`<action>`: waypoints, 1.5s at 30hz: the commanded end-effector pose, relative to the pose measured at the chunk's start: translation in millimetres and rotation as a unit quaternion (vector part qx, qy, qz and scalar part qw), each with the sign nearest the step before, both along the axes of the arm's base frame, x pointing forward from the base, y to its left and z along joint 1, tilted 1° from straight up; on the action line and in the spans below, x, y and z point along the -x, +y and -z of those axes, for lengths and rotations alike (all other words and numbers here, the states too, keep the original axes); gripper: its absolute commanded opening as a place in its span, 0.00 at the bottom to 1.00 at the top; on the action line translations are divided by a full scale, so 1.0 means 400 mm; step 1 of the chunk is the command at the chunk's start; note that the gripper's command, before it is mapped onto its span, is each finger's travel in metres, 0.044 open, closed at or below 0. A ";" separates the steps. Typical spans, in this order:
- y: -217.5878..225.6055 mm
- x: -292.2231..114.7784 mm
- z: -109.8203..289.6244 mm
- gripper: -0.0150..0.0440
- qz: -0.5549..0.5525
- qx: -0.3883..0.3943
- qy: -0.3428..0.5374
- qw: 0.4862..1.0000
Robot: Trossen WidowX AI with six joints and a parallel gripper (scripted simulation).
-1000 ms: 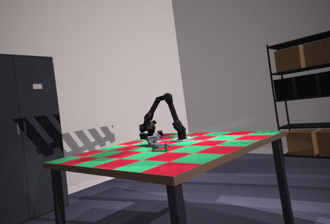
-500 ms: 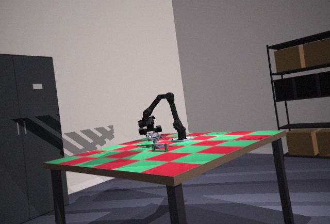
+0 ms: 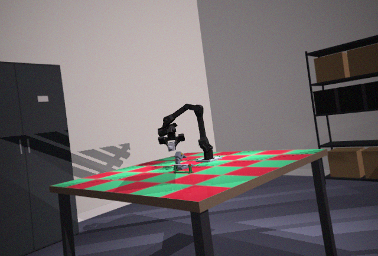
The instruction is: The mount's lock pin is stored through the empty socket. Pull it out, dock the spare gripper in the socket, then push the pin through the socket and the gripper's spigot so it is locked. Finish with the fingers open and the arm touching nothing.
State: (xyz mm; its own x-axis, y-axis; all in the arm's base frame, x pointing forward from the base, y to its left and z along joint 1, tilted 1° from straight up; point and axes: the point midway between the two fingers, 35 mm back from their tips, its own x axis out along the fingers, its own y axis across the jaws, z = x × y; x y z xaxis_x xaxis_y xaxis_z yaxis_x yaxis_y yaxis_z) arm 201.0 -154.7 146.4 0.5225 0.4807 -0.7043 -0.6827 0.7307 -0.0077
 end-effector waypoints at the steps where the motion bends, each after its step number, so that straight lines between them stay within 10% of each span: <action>1: -0.001 -0.002 -0.025 0.25 0.001 0.005 -0.006 1.000; 45: 0.190 -0.044 -0.035 0.25 0.054 -0.002 0.243 0.969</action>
